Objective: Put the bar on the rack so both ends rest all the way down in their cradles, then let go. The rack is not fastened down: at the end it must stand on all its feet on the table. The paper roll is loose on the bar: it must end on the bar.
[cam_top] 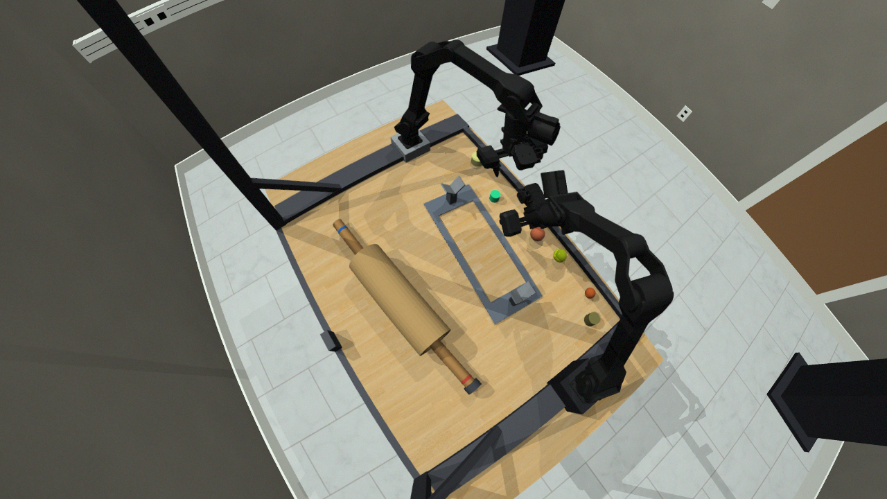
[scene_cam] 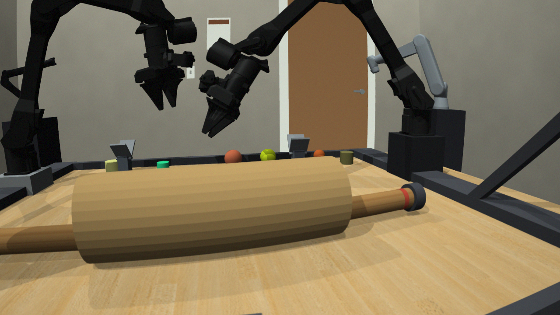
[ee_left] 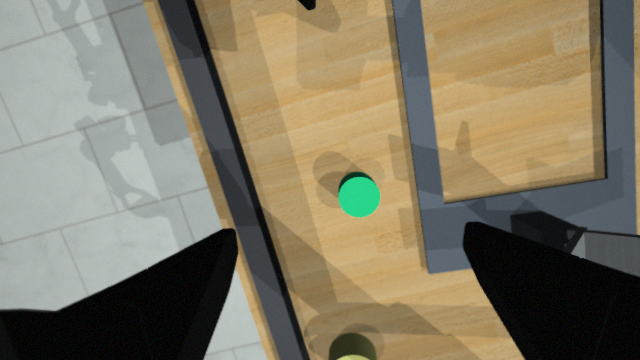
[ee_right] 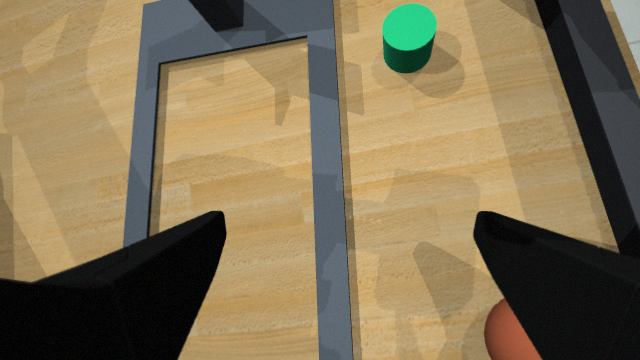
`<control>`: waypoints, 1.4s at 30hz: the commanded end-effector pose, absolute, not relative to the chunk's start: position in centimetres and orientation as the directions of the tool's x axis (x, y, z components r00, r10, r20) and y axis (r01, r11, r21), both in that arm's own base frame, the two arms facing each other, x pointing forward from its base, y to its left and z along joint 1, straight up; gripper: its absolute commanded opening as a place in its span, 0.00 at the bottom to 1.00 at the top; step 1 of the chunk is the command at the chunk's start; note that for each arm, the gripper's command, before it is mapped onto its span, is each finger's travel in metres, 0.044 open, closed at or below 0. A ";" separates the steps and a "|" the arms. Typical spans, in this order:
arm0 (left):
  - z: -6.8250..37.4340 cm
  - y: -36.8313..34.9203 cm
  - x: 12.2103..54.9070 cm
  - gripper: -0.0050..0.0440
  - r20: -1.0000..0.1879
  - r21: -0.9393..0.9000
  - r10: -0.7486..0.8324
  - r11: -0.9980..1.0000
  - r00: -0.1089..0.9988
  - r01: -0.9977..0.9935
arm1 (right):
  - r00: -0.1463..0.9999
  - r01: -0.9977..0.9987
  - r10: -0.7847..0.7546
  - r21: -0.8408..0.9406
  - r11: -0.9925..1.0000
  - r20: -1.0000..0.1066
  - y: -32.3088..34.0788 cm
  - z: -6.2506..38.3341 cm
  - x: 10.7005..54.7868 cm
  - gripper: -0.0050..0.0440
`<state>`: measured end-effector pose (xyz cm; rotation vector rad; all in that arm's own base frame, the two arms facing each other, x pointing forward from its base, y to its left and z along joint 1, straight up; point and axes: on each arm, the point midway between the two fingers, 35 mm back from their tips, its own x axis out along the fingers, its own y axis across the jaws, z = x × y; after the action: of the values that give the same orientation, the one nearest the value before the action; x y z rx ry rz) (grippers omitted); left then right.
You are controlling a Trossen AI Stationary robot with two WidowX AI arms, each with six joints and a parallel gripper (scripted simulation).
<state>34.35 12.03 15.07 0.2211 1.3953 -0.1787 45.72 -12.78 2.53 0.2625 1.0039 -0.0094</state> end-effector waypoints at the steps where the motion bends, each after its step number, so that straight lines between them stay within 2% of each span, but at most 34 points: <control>1: 15.8 12.1 34.4 0.92 -0.982 0.062 0.014 0.965 0.189 0.253 | 0.566 0.121 0.103 0.206 0.971 -0.818 -13.0 3.9 46.2 0.92; 19: 15.8 12.1 34.4 0.92 -0.982 0.062 0.014 0.965 0.189 0.253 | 0.566 0.121 0.103 0.206 0.971 -0.818 -13.0 3.9 46.2 0.92; 32: 18.5 13.4 33.4 0.92 -0.962 0.072 0.033 0.988 0.271 0.135 | 0.548 0.121 0.108 0.206 0.971 -0.829 -10.9 4.2 45.7 0.92; 38: 21.2 15.0 31.9 0.92 -0.934 0.061 0.061 0.998 0.353 -0.013 | 0.530 0.120 0.111 0.204 0.972 -0.841 -8.7 4.5 45.4 0.92; 42: 20.2 13.6 32.6 0.92 -0.944 0.022 0.022 1.000 0.331 -0.004 | 0.524 0.112 0.115 0.202 0.973 -0.844 -7.5 4.7 45.3 0.92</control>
<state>32.07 15.07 20.57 0.0318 1.2300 0.0482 45.31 -8.53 3.11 0.2550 1.0443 -0.0031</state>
